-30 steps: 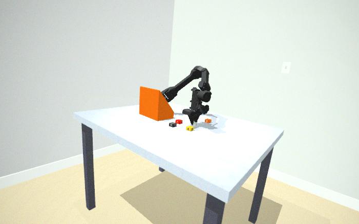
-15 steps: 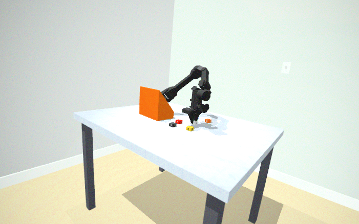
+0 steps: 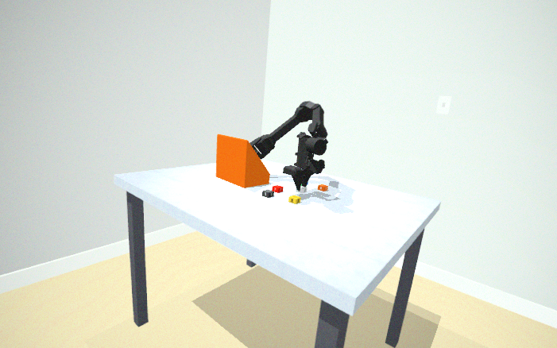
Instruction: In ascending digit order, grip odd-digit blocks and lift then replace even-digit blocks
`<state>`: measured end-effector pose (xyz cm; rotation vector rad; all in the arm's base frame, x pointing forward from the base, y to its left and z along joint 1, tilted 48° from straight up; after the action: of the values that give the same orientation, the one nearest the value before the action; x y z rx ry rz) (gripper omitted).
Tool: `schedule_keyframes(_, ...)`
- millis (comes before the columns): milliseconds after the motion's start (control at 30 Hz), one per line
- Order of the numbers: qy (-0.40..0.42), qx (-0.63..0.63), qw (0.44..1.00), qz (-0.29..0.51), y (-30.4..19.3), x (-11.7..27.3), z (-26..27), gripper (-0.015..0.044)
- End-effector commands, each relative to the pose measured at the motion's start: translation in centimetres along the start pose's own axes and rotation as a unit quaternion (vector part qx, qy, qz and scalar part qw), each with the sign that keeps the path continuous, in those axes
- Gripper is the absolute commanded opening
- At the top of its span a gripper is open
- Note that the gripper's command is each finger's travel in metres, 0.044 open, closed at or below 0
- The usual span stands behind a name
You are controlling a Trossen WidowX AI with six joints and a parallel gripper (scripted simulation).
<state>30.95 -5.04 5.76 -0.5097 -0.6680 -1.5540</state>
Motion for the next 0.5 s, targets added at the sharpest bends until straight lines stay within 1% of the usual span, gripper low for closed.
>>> schedule_keyframes(0, -0.002, 0.002, 1.0, 0.001, 0.0, 0.0, 0.0, 0.012)
schedule_keyframes(300, -0.001, 0.002, 1.0, 0.0, 0.0, -1.3, 0.0, 0.012)
schedule_keyframes(467, -0.001, 0.002, 1.0, 0.0, 0.0, -1.4, 0.0, 0.012)
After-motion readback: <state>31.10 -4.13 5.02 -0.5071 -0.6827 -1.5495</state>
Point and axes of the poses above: the point midway between the two fingers, 35 mm back from their tips, its own x axis back along the fingers, its own z axis across the jaws, y = z × x, the point moved 7 cm from there along x, back along the fingers, and after that the axes turned 2 degrees about x, right-handed, at the moved point
